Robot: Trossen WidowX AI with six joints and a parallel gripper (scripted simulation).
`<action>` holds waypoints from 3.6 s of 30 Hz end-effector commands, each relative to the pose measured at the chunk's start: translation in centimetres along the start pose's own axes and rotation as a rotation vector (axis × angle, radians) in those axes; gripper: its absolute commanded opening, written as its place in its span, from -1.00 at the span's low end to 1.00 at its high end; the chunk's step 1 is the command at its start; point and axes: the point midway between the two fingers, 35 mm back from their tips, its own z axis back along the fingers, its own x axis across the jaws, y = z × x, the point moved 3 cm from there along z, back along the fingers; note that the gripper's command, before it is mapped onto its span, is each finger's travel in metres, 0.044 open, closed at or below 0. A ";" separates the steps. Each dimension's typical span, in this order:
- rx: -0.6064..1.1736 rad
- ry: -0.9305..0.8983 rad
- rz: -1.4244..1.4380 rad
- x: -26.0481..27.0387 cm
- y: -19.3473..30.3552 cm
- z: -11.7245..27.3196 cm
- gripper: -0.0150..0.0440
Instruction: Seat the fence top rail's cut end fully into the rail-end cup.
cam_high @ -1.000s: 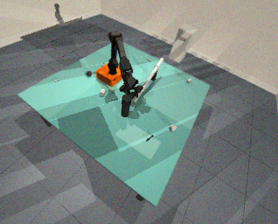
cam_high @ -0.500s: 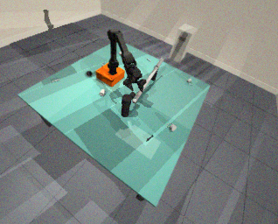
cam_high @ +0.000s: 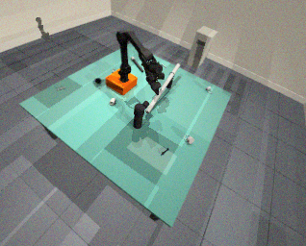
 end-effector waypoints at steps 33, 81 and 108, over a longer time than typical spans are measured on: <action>0.284 0.013 -1.636 5.5 -5.1 -0.2 1.00; 0.592 0.232 -2.301 9.9 -2.4 -10.4 1.00; 0.592 0.233 -2.301 11.5 -0.9 -14.3 1.00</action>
